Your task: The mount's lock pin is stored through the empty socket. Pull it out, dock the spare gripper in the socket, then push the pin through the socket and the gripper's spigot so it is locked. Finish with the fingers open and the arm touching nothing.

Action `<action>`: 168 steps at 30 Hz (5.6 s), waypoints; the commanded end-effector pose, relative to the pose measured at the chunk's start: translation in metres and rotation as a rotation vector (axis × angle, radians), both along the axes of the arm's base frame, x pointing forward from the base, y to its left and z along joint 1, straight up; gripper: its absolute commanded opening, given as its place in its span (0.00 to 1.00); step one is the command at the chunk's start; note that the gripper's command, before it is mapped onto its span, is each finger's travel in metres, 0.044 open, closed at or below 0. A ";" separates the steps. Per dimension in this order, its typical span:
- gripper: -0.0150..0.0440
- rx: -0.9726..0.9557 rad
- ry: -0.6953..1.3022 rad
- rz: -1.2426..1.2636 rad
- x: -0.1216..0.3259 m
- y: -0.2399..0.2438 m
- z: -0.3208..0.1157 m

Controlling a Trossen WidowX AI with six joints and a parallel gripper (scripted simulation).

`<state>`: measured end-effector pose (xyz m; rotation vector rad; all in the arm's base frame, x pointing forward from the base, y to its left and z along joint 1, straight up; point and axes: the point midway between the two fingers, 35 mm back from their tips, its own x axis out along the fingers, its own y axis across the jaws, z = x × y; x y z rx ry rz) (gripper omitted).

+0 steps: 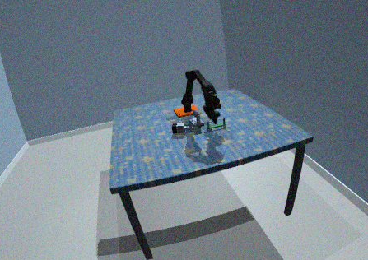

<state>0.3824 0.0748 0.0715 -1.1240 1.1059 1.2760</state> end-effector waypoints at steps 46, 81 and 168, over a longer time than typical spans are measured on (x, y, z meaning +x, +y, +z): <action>1.00 0.119 -0.013 -0.132 0.001 -0.066 0.114; 1.00 0.634 -0.165 -0.426 -0.043 -0.253 0.031; 0.25 0.637 -0.143 -0.534 -0.046 -0.253 0.082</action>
